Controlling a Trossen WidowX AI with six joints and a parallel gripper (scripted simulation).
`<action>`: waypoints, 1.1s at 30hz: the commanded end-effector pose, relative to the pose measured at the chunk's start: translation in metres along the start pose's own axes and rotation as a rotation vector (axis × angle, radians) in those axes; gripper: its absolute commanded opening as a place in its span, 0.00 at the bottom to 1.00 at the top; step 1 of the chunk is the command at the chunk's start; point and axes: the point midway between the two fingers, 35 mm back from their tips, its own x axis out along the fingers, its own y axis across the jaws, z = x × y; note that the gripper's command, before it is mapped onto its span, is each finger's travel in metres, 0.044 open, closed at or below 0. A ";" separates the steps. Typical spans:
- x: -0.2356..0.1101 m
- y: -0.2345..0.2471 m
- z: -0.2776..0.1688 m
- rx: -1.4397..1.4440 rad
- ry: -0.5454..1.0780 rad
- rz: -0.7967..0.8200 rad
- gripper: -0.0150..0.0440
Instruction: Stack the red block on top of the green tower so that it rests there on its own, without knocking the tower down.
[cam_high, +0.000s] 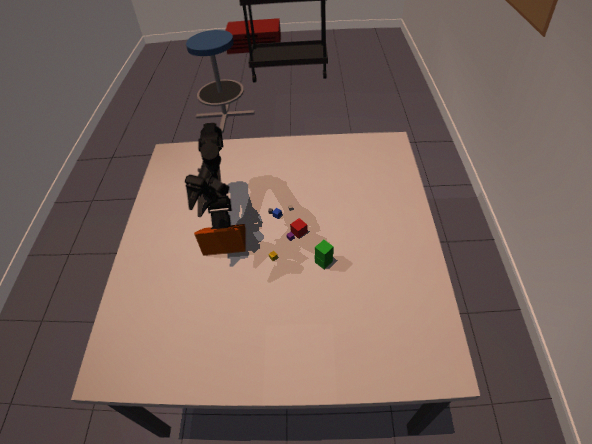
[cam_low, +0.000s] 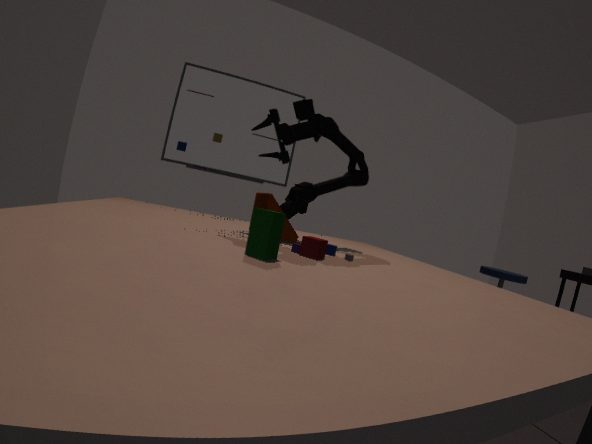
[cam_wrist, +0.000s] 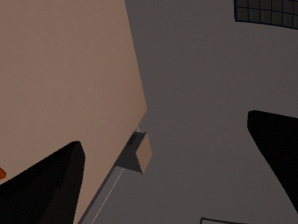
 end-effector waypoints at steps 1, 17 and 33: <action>-0.007 0.001 0.050 -0.123 -0.146 0.081 1.00; -0.057 0.070 0.197 -0.515 -0.511 0.456 1.00; -0.117 0.179 0.283 -0.767 -0.634 0.885 1.00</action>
